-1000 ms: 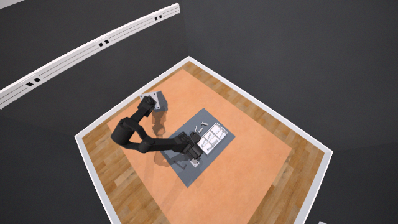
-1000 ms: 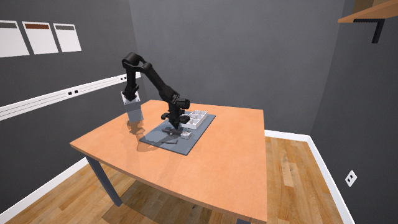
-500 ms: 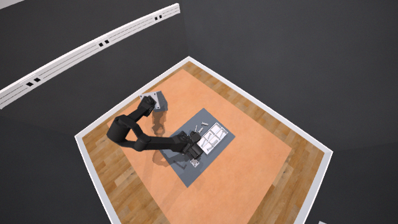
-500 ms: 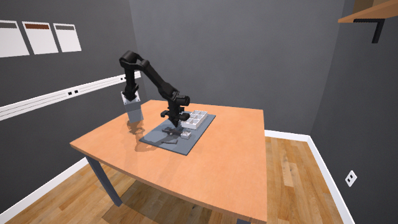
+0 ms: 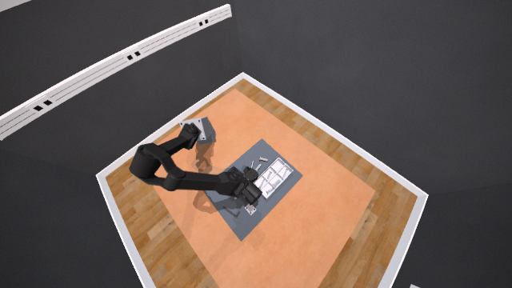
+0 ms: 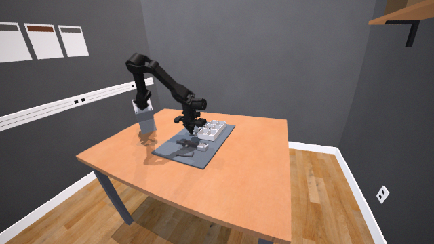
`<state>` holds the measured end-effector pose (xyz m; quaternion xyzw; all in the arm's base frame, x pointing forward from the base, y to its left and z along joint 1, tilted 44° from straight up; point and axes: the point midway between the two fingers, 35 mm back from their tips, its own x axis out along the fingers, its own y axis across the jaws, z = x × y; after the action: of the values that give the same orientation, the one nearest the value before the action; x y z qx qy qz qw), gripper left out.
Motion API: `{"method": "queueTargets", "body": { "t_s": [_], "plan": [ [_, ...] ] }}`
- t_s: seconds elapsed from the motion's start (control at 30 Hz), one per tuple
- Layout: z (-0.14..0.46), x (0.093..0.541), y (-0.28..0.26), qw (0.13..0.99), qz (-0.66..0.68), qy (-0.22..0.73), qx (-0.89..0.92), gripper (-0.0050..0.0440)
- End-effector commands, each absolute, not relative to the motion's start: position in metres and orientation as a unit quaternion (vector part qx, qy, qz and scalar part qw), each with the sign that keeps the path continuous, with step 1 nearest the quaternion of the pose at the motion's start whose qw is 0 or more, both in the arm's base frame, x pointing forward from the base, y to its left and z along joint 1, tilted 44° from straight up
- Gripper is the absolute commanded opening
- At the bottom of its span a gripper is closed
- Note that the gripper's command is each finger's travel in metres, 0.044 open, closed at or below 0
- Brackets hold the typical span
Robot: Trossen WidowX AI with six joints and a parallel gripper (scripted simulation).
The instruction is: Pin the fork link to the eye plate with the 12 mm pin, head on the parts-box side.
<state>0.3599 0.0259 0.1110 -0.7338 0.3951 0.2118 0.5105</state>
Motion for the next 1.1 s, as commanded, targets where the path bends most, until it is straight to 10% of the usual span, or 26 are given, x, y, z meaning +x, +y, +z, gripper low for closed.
{"method": "queueTargets", "body": {
  "t_s": [0.0, 1.07],
  "plan": [
    [0.129, 0.357, 0.031, 0.521, 0.201, 0.386, -0.734, -0.0050],
    [0.139, 0.345, 0.037, 0.519, 0.205, 0.388, -0.733, -0.0050]
  ]
}}
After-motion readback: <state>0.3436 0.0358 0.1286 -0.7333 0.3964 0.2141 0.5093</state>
